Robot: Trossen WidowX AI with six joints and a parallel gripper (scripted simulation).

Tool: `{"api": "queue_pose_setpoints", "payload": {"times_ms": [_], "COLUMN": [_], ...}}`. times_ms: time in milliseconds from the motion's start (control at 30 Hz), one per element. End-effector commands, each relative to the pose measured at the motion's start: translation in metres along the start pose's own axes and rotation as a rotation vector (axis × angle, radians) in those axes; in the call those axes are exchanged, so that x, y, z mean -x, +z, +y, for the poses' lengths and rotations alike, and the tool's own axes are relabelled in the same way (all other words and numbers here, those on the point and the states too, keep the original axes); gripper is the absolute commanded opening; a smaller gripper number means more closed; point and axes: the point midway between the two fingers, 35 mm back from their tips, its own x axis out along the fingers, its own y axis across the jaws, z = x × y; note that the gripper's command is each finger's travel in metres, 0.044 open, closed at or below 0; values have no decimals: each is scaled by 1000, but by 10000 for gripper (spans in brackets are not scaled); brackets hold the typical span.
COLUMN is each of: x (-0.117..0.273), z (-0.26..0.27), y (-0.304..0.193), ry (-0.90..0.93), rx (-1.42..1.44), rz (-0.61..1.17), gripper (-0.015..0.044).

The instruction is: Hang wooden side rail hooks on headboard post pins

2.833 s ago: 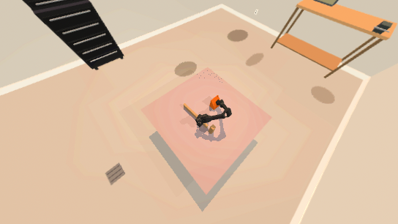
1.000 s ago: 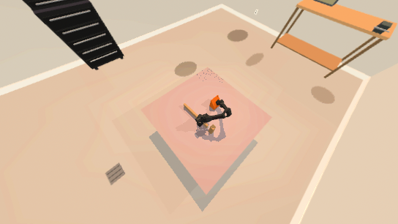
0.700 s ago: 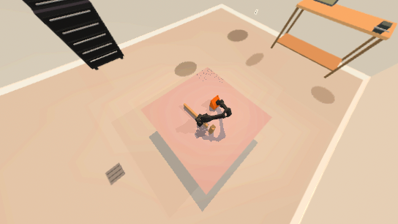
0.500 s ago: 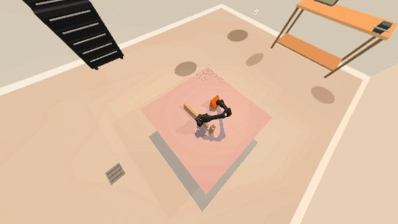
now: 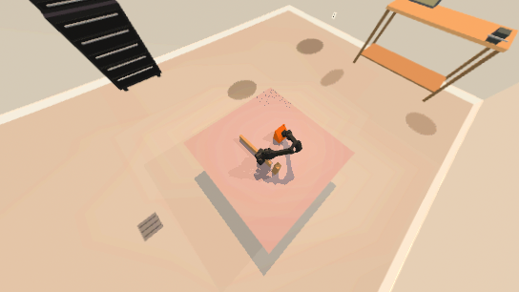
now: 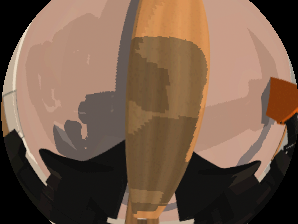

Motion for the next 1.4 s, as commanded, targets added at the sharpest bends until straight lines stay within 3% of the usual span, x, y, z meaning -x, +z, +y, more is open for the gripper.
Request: {"api": "queue_pose_setpoints", "payload": {"times_ms": [0, 1367], "x": [6, 12], "z": [1, 1], "y": [2, 2], "ry": [10, 10], "rx": [-5, -5], "rz": [-5, -6], "gripper": [0, 0]}}
